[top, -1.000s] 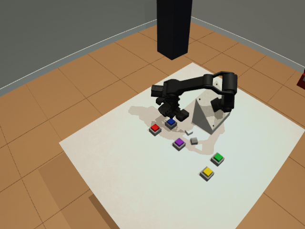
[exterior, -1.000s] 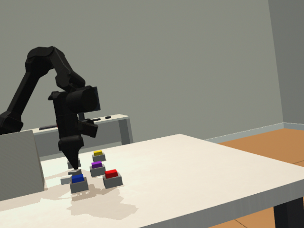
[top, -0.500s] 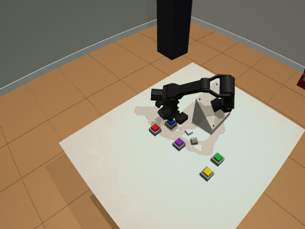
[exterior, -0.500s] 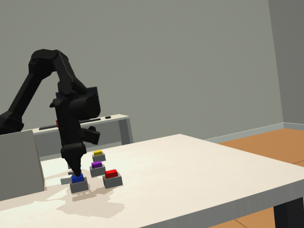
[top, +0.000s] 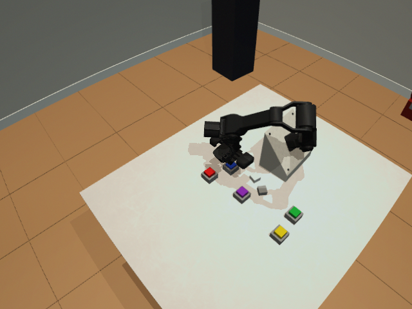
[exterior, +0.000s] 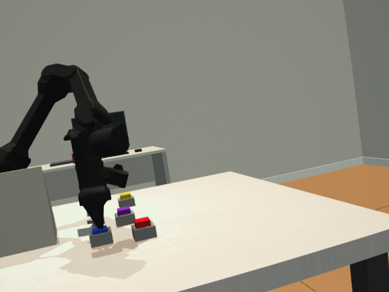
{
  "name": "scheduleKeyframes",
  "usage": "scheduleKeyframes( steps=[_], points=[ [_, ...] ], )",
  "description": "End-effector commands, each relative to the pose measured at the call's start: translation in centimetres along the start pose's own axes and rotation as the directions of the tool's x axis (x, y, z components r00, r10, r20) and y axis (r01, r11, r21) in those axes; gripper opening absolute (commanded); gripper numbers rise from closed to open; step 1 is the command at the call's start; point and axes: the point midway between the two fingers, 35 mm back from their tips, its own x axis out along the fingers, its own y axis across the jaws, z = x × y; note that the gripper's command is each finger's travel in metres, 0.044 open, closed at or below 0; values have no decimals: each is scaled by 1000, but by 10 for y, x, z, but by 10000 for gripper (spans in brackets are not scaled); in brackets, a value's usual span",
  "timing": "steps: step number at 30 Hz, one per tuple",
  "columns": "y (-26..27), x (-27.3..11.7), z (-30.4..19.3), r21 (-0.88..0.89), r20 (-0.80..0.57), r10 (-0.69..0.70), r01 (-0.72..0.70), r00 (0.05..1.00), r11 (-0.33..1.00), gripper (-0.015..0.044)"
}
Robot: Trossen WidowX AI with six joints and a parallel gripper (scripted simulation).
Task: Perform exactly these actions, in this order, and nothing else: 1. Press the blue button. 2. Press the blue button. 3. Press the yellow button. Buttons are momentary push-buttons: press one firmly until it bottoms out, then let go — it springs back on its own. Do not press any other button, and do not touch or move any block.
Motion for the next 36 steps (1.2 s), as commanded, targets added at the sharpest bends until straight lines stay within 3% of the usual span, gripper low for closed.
scheduleKeyframes(
  steps=[1, 7, 11, 16, 21, 27, 36],
  points=[
    [3, 2, -2, 9, -5, 10, -10, 1000, 1000, 20],
    [3, 2, -2, 9, -5, 10, -10, 1000, 1000, 20],
    [2, -29, -2, 8, -5, 7, -7, 1000, 1000, 20],
    [2, -34, -2, 9, -5, 8, -8, 1000, 1000, 20],
    [1, -91, -2, 10, -6, 6, -6, 1000, 1000, 20],
    [3, -95, 0, 11, -6, 3, -3, 1000, 1000, 20],
    [120, -109, 84, 29, 10, -62, 62, 998, 998, 20]
  ],
)
